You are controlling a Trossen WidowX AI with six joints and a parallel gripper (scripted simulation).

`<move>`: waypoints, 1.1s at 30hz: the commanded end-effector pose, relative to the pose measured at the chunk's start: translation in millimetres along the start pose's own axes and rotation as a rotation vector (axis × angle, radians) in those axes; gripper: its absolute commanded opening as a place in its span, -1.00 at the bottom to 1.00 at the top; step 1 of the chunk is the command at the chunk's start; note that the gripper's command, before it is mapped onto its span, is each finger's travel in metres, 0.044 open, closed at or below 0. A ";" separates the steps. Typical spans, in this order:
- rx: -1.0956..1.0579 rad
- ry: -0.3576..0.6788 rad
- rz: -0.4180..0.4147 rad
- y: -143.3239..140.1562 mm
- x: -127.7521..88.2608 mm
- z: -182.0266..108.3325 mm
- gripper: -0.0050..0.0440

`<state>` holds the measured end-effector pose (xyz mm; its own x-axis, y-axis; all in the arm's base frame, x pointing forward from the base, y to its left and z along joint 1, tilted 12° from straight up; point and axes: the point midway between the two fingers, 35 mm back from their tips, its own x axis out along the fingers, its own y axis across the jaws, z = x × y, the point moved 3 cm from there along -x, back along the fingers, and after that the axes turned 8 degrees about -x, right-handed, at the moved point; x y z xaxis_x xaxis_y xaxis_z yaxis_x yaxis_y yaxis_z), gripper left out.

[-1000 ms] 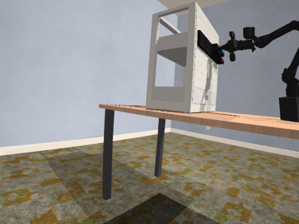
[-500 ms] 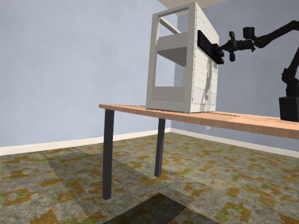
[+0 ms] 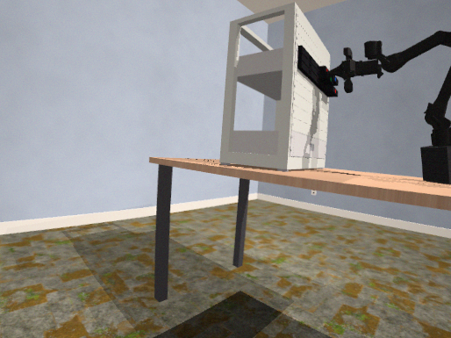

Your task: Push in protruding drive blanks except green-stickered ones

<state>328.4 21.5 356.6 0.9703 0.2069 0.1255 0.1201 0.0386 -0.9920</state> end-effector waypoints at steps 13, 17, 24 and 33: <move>-0.009 0.001 -0.033 -12.9 1.3 0.5 -0.80; -0.009 0.001 -0.033 -12.9 1.3 0.5 -0.80; -0.009 0.001 -0.033 -12.9 1.3 0.5 -0.80; -0.009 0.001 -0.033 -14.8 11.1 0.2 -0.80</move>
<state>333.4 22.5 357.5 0.9703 0.2075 0.1242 0.1188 0.0384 -0.9922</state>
